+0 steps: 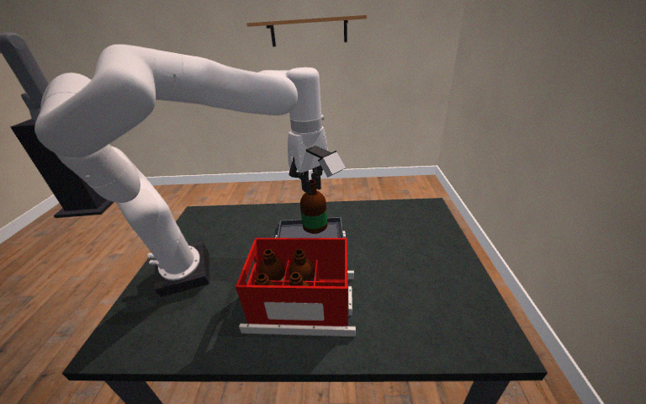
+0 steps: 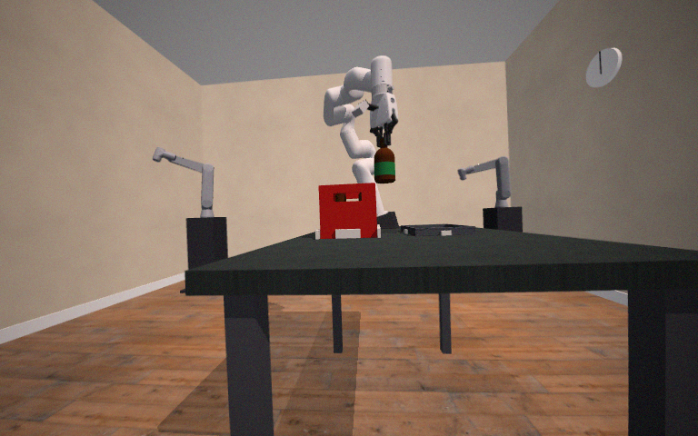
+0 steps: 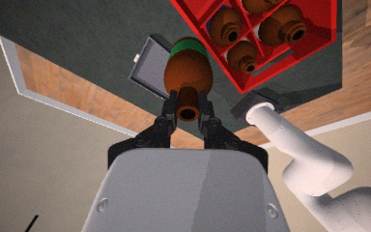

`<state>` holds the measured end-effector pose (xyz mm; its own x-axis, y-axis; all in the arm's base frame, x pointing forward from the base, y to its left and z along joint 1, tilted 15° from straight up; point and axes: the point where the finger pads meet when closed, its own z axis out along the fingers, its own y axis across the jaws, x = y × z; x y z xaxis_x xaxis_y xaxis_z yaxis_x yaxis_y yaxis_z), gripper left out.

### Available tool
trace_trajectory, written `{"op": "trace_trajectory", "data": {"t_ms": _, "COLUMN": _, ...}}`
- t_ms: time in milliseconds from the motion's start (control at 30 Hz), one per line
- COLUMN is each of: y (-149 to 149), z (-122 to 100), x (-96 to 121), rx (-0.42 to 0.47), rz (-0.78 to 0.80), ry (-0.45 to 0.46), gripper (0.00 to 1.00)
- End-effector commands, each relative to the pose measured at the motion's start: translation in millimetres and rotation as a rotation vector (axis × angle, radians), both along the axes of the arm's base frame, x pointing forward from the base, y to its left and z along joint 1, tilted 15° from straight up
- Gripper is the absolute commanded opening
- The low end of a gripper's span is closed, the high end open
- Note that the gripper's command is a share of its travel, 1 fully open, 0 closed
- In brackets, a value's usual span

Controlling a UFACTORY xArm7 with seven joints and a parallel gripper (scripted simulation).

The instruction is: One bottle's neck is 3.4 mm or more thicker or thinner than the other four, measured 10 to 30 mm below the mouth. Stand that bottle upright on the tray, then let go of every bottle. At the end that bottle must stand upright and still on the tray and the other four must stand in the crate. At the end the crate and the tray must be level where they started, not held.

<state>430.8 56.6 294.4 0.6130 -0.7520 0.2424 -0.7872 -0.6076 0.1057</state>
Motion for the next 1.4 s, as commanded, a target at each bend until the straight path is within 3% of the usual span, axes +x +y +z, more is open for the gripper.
{"op": "trace_trajectory", "data": {"t_ms": 0, "y": 11.0, "z": -1.1, "x": -0.8, "rx": 0.001, "rz": 0.002, "ry": -0.004, "gripper": 0.00}}
{"op": "trace_trajectory", "data": {"t_ms": 1367, "y": 103.5, "z": -26.6, "x": -14.7, "rx": 0.001, "rz": 0.002, "ry": -0.004, "gripper": 0.00}}
